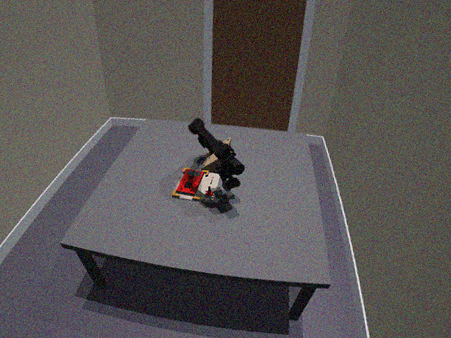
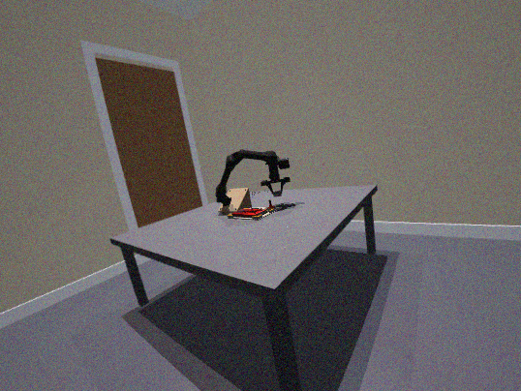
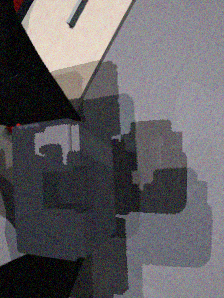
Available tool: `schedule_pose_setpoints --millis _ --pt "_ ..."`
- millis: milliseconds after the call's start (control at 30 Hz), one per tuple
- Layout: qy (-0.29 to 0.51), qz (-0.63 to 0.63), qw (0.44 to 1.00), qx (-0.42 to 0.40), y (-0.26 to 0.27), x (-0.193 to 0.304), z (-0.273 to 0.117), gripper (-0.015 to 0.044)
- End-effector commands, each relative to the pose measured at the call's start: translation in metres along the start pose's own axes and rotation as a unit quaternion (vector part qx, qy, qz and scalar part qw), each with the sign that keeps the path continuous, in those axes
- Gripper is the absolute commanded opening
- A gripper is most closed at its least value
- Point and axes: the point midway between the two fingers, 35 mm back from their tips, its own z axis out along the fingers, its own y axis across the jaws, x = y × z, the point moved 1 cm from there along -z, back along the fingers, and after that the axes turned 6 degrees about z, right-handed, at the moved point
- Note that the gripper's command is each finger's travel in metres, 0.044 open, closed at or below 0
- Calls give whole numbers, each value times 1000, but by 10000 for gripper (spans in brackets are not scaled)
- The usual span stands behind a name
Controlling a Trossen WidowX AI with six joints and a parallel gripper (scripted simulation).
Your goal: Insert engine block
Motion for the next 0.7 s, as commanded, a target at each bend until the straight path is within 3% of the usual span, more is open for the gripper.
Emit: schedule_pose_setpoints --millis 0,667 --pt "-2 5 1000 7 0 1 -21 0" --pt "-1 6 1000 5 8 2 -63 0"
